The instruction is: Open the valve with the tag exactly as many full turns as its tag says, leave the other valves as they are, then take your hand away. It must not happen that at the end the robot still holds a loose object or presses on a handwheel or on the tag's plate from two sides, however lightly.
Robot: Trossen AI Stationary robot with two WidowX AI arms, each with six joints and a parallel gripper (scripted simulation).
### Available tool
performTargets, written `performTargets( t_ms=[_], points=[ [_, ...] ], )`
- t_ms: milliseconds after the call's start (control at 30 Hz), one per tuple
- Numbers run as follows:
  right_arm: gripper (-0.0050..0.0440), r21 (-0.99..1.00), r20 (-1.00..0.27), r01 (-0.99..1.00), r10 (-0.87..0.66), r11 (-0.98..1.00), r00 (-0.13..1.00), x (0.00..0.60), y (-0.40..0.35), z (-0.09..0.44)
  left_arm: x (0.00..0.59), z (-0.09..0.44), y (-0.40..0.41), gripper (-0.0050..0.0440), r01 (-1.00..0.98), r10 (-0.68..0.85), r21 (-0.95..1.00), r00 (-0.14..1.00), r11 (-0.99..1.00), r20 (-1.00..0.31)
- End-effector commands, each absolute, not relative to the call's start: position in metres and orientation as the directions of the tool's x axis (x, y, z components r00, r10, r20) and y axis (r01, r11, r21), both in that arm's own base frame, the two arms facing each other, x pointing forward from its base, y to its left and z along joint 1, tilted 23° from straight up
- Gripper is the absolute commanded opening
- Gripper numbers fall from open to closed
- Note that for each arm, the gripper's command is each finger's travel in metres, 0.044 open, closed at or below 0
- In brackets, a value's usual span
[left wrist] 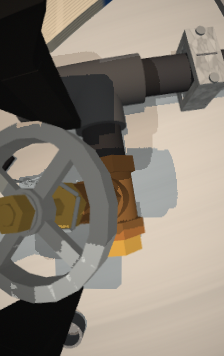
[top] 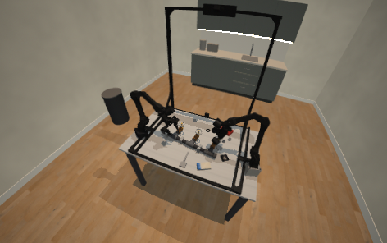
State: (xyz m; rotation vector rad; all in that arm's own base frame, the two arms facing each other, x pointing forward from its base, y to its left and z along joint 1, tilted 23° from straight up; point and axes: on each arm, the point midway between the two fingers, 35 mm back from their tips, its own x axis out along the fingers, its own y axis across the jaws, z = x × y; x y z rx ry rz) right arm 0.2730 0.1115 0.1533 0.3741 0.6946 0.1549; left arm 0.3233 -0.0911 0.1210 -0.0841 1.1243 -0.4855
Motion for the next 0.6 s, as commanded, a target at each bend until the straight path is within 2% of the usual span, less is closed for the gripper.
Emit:
performTargets(
  t_ms=[0, 267, 467, 567],
  points=[
    [0.04, 0.386, -0.595, -0.016, 0.262, 0.922, 0.76, 0.273, 0.1115, 0.1534, 0.3233, 0.121, -0.0911, 0.04, 0.514, -0.414, -0.202, 0.339, 0.834, -0.845],
    [0.04, 0.386, -0.595, -0.016, 0.262, 0.922, 0.76, 0.273, 0.1115, 0.1534, 0.3233, 0.121, -0.0911, 0.04, 0.838, -0.414, 0.072, 0.339, 0.54, -0.845],
    [0.04, 0.386, -0.595, -0.016, 0.262, 0.922, 0.76, 0.273, 0.1115, 0.1534, 0.3233, 0.121, -0.0911, 0.04, 0.853, -0.414, 0.091, 0.339, 0.514, -0.845],
    [0.04, 0.386, -0.595, -0.016, 0.262, 0.922, 0.76, 0.273, 0.1115, 0.1534, 0.3232, 0.1211, -0.091, 0.0328, 0.843, -0.414, 0.078, 0.34, 0.532, -0.845]
  ],
)
